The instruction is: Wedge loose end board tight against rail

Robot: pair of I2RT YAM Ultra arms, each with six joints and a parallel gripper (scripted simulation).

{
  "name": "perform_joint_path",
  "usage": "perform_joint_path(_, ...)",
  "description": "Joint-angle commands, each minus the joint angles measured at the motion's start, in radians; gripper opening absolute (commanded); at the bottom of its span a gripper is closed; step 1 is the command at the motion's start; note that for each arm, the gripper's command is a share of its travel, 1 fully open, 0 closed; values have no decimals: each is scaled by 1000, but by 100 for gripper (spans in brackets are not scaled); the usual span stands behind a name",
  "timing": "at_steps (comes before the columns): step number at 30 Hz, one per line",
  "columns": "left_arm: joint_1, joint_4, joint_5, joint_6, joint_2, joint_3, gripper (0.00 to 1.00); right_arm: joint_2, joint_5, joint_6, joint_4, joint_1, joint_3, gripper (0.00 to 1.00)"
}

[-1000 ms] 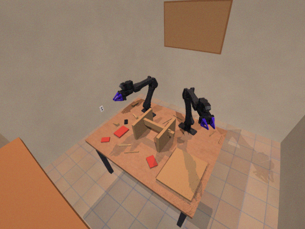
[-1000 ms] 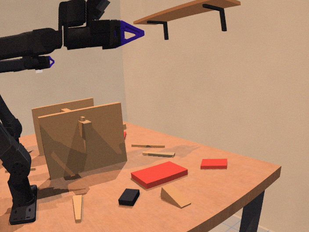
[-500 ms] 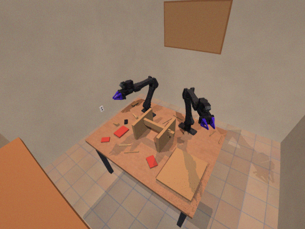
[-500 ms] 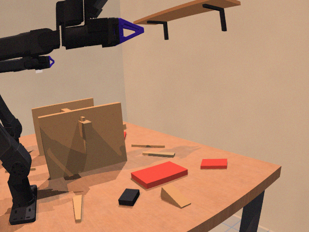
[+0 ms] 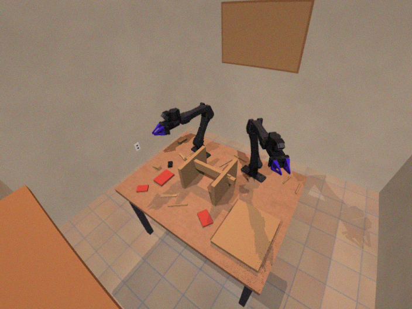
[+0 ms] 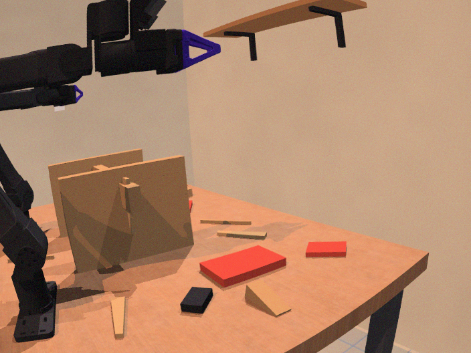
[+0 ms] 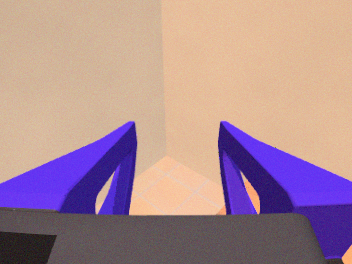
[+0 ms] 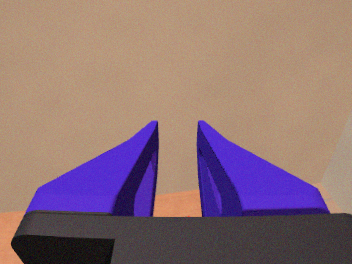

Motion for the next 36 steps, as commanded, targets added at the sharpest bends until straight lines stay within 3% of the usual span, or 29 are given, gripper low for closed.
perform_joint_path(1, -6, -13, 1, -7, 8, 30, 0, -21, 3, 4, 22, 3, -6, 20)
perform_joint_path(17, -2, -14, 1, -3, 1, 13, 0, 1, 4, 5, 20, 2, 5, 20)
perform_joint_path(36, -314, -238, -116, -99, -86, -71, 0, 7, 5, 6, 20, 7, 8, 20)
